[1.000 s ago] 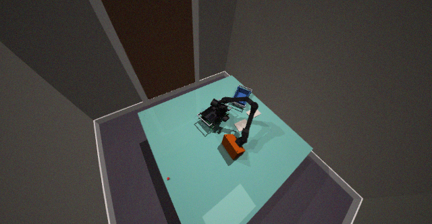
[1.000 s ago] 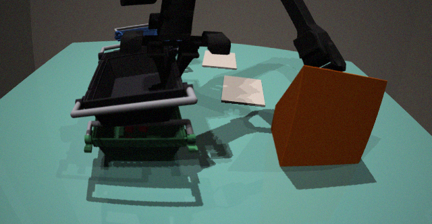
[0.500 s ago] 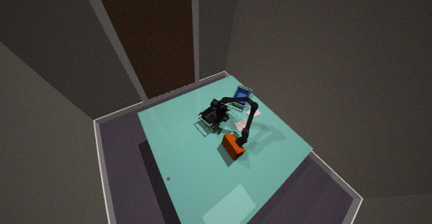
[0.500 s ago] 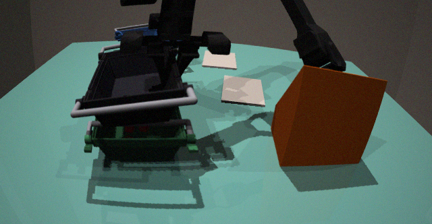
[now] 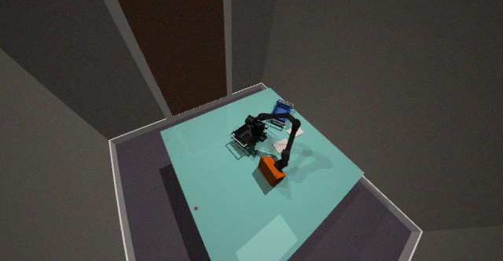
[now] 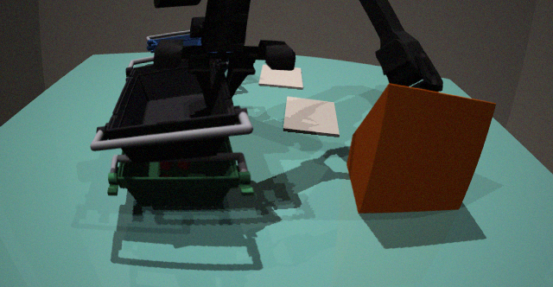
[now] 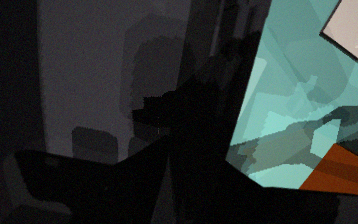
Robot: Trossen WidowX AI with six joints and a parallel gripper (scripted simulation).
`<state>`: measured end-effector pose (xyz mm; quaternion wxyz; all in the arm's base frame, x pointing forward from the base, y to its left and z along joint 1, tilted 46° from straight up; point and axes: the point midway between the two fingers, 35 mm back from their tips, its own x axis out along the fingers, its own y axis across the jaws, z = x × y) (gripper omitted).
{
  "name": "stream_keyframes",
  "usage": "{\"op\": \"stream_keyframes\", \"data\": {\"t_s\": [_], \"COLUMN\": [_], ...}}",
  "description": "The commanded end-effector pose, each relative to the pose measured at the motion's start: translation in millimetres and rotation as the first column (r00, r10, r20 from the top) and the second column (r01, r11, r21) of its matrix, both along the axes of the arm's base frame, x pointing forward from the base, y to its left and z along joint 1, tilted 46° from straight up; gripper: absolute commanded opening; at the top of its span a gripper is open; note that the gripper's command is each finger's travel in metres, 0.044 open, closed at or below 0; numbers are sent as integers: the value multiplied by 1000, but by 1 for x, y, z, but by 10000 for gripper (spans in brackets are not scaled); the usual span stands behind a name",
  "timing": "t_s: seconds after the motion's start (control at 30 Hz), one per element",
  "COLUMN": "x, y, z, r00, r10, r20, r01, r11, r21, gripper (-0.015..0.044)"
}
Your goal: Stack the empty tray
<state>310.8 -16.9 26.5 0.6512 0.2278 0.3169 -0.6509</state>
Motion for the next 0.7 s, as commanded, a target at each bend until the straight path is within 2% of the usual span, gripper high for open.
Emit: {"op": "stream_keyframes", "data": {"t_s": [0.0, 0.67], "x": [-6, -6], "y": [-7, -7], "z": [-4, -4], "r00": [999, 999], "r10": [-17, -17], "r20": [-33, -33], "r01": [17, 17], "r11": [1000, 1000], "r21": [-3, -3], "gripper": [0, 0]}}
